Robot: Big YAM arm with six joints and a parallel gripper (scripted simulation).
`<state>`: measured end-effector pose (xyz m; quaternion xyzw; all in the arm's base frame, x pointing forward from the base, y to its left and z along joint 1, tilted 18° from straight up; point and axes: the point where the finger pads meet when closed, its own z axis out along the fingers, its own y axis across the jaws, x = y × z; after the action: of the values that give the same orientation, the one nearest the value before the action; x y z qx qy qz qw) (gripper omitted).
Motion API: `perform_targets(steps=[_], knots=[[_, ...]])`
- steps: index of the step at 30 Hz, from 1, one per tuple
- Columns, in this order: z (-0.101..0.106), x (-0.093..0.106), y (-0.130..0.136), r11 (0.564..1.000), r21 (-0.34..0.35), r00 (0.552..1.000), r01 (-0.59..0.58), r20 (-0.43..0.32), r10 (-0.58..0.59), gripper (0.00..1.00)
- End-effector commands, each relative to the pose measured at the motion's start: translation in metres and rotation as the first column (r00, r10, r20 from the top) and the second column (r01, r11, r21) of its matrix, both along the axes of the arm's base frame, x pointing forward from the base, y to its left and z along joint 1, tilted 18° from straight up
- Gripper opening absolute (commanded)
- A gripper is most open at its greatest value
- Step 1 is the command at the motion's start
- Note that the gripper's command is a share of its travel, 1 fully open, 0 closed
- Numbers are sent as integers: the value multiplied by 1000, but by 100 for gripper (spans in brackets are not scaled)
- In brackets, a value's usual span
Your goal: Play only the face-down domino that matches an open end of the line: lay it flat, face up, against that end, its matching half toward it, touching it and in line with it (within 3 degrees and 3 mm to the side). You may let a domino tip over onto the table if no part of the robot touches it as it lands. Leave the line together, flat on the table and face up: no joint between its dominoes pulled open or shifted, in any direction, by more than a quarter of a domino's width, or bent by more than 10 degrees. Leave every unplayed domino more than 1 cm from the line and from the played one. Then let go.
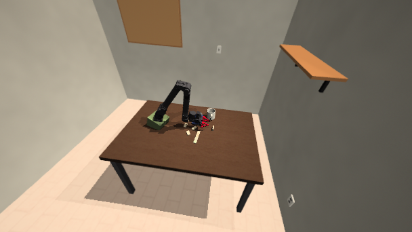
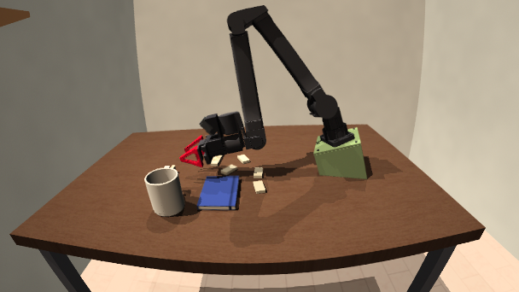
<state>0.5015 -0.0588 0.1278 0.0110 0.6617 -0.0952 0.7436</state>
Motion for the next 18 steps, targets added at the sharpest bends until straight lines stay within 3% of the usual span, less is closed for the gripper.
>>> perform_targets(steps=[1, 5, 10, 15, 18], knots=[[3, 0, 0, 1000, -1, 1000, -1, 6, 1, 74], [3, 0, 0, 1000, -1, 1000, -1, 6, 1, 74], [39, -9, 7, 999, 27, 980, 22, -196, -16, 74], [76, -18, 14, 998, 49, 920, 49, -391, -26, 74], [76, -18, 14, 998, 49, 920, 49, -391, -26, 74]])
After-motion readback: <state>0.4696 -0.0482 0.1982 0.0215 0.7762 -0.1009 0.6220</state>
